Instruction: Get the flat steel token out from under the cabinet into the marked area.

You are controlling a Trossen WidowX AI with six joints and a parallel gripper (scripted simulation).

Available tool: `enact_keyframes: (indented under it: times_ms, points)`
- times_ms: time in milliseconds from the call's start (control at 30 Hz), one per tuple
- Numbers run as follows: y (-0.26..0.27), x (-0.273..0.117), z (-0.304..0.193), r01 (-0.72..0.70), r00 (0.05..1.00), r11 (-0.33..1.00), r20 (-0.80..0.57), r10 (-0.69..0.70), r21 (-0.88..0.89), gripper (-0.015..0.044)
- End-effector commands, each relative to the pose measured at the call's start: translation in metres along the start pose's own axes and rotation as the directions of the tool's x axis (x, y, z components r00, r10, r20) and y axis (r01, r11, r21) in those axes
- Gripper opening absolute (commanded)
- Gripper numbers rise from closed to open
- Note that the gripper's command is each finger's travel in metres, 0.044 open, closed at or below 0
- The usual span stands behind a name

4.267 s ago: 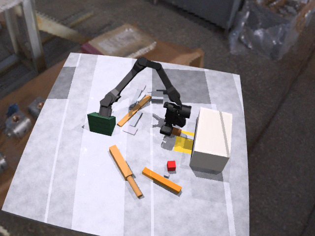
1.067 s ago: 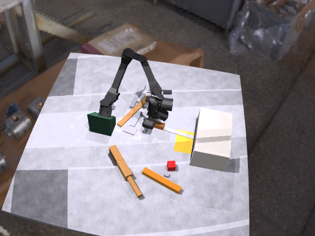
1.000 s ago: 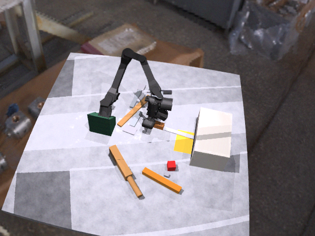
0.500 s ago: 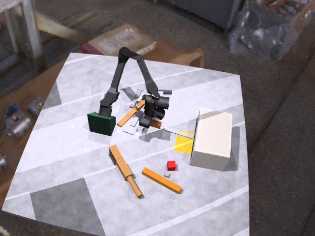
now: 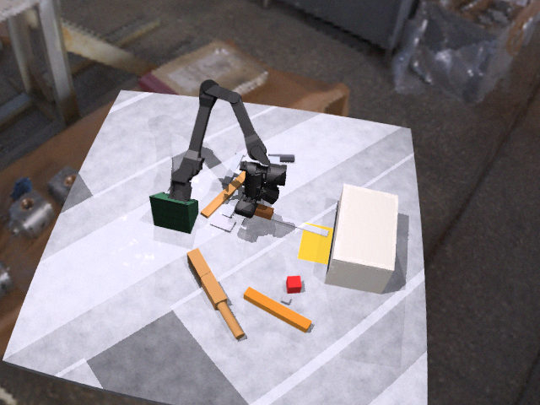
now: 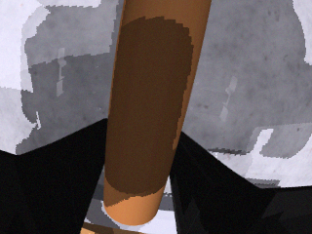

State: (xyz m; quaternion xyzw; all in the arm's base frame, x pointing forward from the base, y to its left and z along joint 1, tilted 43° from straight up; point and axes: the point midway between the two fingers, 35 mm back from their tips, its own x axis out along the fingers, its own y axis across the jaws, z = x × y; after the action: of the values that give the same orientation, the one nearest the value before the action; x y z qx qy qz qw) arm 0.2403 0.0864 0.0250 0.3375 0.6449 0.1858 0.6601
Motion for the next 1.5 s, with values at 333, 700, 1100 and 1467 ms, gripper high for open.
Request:
enact_keyframes:
  times_ms: [333,700,1100,1467]
  points:
    - [0.011,-0.002,-0.004,0.0,1.0,1.0,-0.004,0.0,0.011,0.0]
    - [0.014,-0.002,-0.007,0.0,1.0,1.0,-0.008,0.0,0.017,0.0079]
    - [0.014,-0.002,-0.007,-0.001,1.0,1.0,-0.008,0.001,0.016,0.027]
    - [0.014,-0.001,-0.007,-0.001,1.0,1.0,-0.006,0.001,0.014,0.027]
